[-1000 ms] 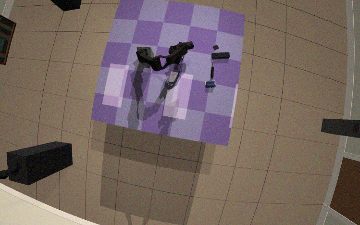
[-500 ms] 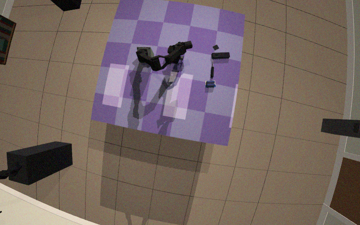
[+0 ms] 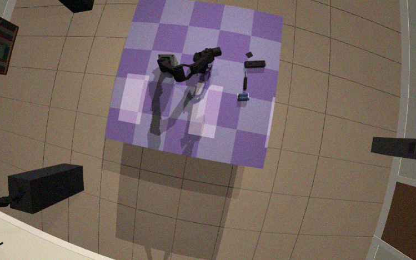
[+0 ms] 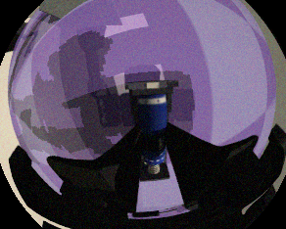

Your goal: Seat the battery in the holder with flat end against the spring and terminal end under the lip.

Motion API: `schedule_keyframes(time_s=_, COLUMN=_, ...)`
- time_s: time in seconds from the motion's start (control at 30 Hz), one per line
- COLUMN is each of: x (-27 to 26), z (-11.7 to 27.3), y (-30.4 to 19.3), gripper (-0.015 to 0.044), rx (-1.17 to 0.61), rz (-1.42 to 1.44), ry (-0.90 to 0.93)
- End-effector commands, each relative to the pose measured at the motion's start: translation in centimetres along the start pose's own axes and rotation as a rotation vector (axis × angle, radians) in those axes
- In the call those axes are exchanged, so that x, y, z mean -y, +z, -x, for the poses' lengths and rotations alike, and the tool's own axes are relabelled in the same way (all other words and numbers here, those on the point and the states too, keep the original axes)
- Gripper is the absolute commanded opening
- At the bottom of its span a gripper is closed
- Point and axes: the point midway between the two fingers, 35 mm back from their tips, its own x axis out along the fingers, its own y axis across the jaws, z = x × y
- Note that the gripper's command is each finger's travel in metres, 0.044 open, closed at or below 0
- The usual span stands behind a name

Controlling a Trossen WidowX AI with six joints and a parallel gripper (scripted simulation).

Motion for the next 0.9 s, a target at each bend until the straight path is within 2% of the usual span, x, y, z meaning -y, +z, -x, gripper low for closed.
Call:
schedule_keyframes(time_s=0.0, x=0.0, z=0.0, y=0.1, gripper=0.0071, rx=0.0, rz=-0.001, ry=0.0)
schedule_keyframes(time_s=0.03, x=0.0, z=0.0, y=0.1, gripper=0.0071, rx=0.0, rz=-0.001, ry=0.0)
schedule_keyframes(time_s=0.17, x=0.0, z=0.0, y=0.1, gripper=0.0173, rx=0.0, rz=-0.001, ry=0.0)
schedule_keyframes(time_s=0.67, x=0.0, z=1.5, y=0.2, gripper=0.0173, rx=0.0, rz=0.0, ry=0.0)
schedule_keyframes(time_s=0.73, x=0.0, z=1.9, y=0.3, gripper=0.0225, rx=0.001, rz=0.006, ry=0.003)
schedule_keyframes(time_s=0.87, x=0.2, z=6.1, y=0.5, gripper=0.033, rx=0.001, rz=0.003, ry=-0.003)
